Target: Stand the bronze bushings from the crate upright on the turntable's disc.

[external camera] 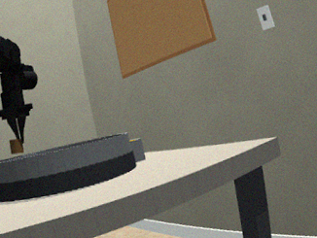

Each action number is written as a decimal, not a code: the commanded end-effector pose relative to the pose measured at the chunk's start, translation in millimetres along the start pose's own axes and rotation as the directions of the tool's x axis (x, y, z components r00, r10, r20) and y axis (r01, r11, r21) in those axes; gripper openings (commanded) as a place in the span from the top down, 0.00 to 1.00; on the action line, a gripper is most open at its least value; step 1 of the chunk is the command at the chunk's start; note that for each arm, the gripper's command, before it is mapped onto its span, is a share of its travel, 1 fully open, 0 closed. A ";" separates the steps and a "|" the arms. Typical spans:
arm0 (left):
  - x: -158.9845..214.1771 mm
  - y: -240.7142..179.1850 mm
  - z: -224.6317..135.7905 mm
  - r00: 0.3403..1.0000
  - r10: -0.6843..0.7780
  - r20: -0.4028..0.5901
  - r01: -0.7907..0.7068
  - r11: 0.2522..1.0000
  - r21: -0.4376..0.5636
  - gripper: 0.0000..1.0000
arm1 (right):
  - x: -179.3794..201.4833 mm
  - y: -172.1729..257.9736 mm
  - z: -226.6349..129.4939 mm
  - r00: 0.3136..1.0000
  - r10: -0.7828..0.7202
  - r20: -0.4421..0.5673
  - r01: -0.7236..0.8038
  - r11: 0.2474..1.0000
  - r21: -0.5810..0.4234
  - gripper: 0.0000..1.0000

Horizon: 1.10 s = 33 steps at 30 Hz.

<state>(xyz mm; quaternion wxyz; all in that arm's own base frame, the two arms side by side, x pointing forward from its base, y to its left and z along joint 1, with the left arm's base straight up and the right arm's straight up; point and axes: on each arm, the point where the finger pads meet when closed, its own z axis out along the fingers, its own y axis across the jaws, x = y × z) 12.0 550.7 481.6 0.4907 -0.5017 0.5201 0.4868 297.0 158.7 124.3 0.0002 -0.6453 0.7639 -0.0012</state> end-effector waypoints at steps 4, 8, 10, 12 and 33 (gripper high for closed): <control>-18.6 4.1 -6.8 0.999 -0.014 0.044 0.014 1.000 -0.008 0.00 | -11.3 -18.9 -17.6 0.999 0.001 0.039 -0.003 0.999 0.044 1.00; -18.6 4.1 -6.8 0.999 -0.014 0.044 0.014 1.000 -0.008 0.00 | -11.3 -18.9 -19.8 0.999 0.001 0.043 -0.003 0.999 0.050 1.00; -18.6 4.1 -6.8 0.999 -0.014 0.044 0.014 1.000 -0.008 0.00 | -11.3 -18.9 -17.1 0.999 0.001 0.038 -0.003 0.999 0.043 1.00; -18.6 4.1 -6.8 0.999 -0.014 0.044 0.014 1.000 -0.008 0.00 | -11.3 -18.9 -17.1 0.999 0.001 0.038 -0.003 0.999 0.043 1.00; -18.6 4.1 -6.8 0.999 -0.014 0.044 0.014 1.000 -0.008 0.00 | -14.0 -23.5 -21.2 0.999 0.001 0.046 -0.004 0.999 0.054 1.00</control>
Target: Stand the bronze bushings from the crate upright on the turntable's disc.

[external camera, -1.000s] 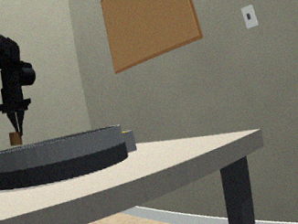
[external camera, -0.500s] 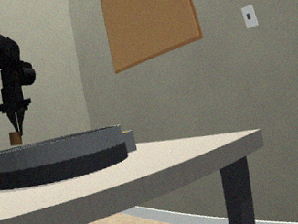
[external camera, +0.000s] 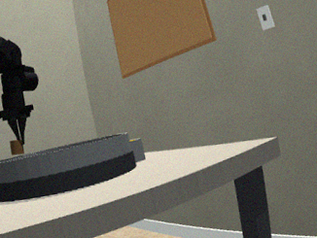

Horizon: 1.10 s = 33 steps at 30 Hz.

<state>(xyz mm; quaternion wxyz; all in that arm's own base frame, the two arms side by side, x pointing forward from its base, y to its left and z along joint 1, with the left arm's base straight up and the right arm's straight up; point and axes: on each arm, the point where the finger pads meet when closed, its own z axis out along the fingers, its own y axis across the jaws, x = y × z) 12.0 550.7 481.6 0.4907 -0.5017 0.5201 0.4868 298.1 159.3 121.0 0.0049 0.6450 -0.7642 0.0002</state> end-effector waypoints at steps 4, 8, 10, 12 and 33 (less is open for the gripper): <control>-18.6 4.1 -6.8 0.999 -0.014 0.044 0.014 1.000 -0.008 0.00 | -9.2 -17.1 -13.4 0.999 0.001 0.037 -0.002 0.999 0.042 1.00; -18.6 4.1 -6.8 0.999 -0.014 0.044 0.014 1.000 -0.008 0.00 | -1.9 -7.6 5.2 1.000 0.002 0.013 -0.002 1.000 0.010 1.00; -18.6 4.1 -6.8 0.999 -0.014 0.044 0.014 1.000 -0.008 0.00 | -3.6 -9.9 4.5 1.000 0.001 0.020 -0.002 1.000 0.019 1.00; -18.6 4.1 -6.8 0.999 -0.014 0.044 0.014 1.000 -0.008 0.00 | -3.9 -10.5 5.6 1.000 0.002 0.024 -0.002 1.000 0.025 1.00; -18.6 4.1 -6.8 0.999 -0.014 0.044 0.014 1.000 -0.008 0.00 | -5.5 -13.0 17.1 1.000 0.002 0.029 -0.003 0.999 0.032 1.00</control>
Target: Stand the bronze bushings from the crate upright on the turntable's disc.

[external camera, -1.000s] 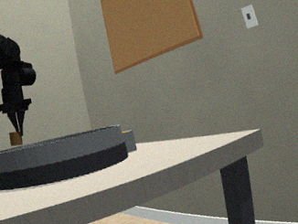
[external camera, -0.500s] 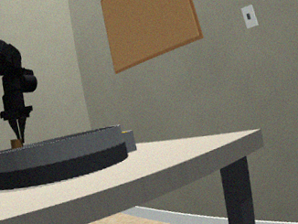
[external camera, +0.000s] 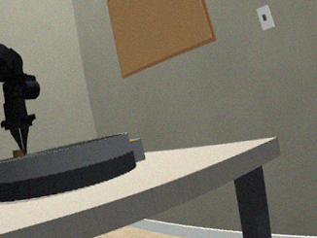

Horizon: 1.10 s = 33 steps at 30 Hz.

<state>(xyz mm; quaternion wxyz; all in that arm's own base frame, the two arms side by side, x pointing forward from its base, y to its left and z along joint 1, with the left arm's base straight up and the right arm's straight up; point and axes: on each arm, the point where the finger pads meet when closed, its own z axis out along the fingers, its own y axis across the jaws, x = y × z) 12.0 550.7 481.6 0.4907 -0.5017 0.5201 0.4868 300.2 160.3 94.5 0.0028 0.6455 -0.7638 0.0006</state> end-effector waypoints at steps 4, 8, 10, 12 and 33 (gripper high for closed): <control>-18.6 4.1 -6.8 0.999 -0.014 0.044 0.014 1.000 -0.008 0.00 | -3.0 -9.8 -8.0 1.000 0.004 0.025 -0.005 1.000 0.027 1.00; -18.6 4.1 -6.8 0.999 -0.014 0.044 0.014 1.000 -0.008 0.00 | -2.7 -9.7 -10.0 1.000 0.003 0.031 -0.004 0.999 0.035 1.00; -18.6 4.1 -6.8 0.999 -0.014 0.044 0.014 1.000 -0.008 0.00 | -4.5 -11.9 -12.8 0.999 0.003 0.038 -0.005 0.999 0.043 1.00; -18.6 4.1 -6.8 0.999 -0.014 0.044 0.014 1.000 -0.008 0.00 | -3.7 -10.8 -11.9 0.999 0.003 0.034 -0.005 0.999 0.038 1.00; -18.6 4.1 -6.8 0.999 -0.014 0.044 0.014 1.000 -0.008 0.00 | -1.1 -7.4 1.0 1.000 0.004 0.018 -0.004 1.000 0.017 1.00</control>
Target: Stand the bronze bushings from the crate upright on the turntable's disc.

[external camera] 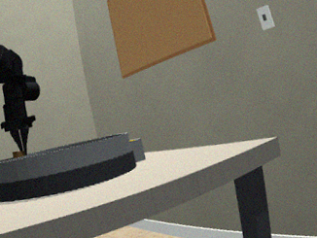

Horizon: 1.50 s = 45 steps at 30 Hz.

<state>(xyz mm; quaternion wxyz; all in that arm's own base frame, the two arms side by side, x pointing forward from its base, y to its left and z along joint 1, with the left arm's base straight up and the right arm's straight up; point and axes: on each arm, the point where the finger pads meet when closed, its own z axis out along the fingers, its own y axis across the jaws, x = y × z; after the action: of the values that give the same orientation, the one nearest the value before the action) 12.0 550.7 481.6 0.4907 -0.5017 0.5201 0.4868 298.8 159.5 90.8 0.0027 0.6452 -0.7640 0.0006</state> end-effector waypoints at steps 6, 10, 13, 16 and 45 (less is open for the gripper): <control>-18.6 4.1 -6.8 0.999 -0.014 0.044 0.014 1.000 -0.008 0.00 | -4.7 -11.9 -5.6 1.000 0.003 0.026 -0.004 1.000 0.027 1.00; -18.6 4.1 -6.8 0.999 -0.014 0.044 0.014 1.000 -0.008 0.00 | -3.3 -10.0 -3.0 1.000 0.003 0.023 -0.004 1.000 0.023 1.00; -18.6 4.1 -6.8 0.999 -0.014 0.044 0.014 1.000 -0.008 0.00 | -3.5 -10.3 -3.5 1.000 0.003 0.024 -0.004 1.000 0.025 1.00; -18.6 4.1 -6.8 0.999 -0.014 0.044 0.014 1.000 -0.008 0.00 | -3.0 -9.6 -2.9 1.000 0.003 0.022 -0.004 1.000 0.022 1.00; -18.6 4.1 -6.8 0.999 -0.014 0.044 0.014 1.000 -0.008 0.00 | -3.3 -9.9 -2.6 1.000 0.003 0.023 -0.004 1.000 0.023 0.84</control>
<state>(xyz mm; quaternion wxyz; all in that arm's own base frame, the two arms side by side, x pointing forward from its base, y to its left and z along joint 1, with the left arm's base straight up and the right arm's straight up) 12.0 550.7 481.6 0.4907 -0.5017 0.5201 0.4869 298.8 159.5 87.3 0.0023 0.6456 -0.7637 0.0007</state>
